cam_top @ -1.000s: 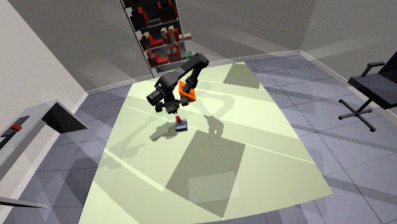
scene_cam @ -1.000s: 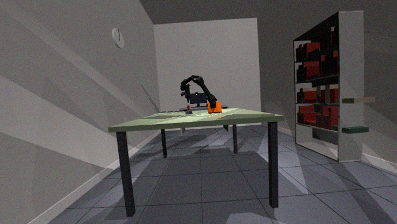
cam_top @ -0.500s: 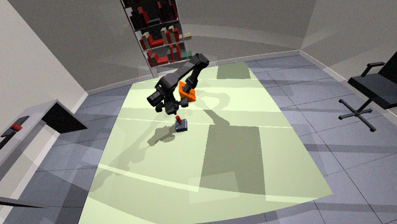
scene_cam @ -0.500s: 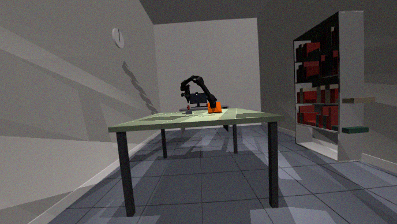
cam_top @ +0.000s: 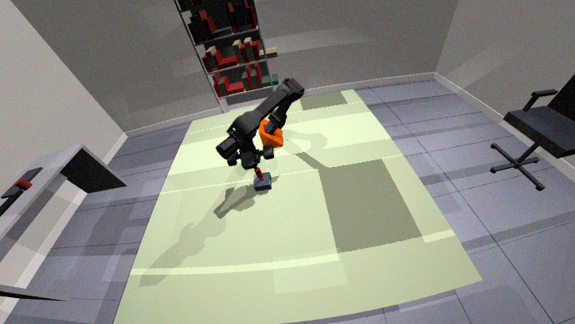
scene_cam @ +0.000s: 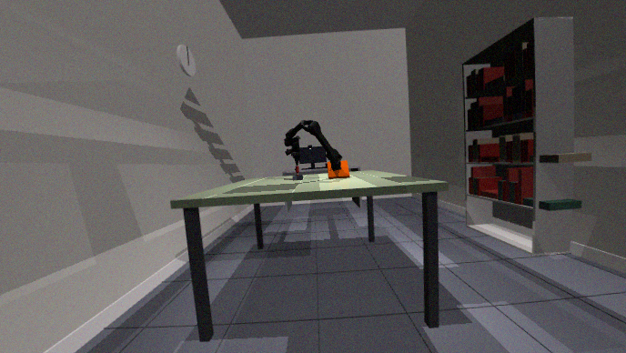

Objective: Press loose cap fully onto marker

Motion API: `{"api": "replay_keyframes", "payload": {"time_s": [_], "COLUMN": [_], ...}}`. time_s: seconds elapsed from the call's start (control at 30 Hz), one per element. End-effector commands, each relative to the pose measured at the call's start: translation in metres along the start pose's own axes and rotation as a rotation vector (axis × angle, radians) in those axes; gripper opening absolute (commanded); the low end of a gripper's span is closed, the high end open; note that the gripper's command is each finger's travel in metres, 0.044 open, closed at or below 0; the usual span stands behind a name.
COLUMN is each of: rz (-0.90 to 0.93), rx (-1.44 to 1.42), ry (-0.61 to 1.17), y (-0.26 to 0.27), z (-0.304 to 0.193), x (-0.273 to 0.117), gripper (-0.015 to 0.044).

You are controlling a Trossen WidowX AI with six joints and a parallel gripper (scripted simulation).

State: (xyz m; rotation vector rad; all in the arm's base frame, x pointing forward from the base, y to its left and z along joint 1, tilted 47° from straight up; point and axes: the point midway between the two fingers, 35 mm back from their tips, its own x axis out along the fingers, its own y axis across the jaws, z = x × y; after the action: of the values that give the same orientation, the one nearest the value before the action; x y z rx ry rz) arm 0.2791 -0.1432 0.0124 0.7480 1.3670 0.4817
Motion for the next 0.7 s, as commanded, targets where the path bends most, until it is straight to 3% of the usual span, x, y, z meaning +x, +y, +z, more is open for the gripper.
{"api": "replay_keyframes", "payload": {"time_s": [0.0,0.5,0.67], "rz": [0.005,-0.001,0.022], "rx": [0.005,0.004,0.094], "ry": [0.001,-0.007,-0.004], "y": [0.001,-0.001,0.0], "z": [-0.001,0.001,0.001], "x": [0.007,0.009,-0.037], "gripper": [0.0,0.0,0.0]}}
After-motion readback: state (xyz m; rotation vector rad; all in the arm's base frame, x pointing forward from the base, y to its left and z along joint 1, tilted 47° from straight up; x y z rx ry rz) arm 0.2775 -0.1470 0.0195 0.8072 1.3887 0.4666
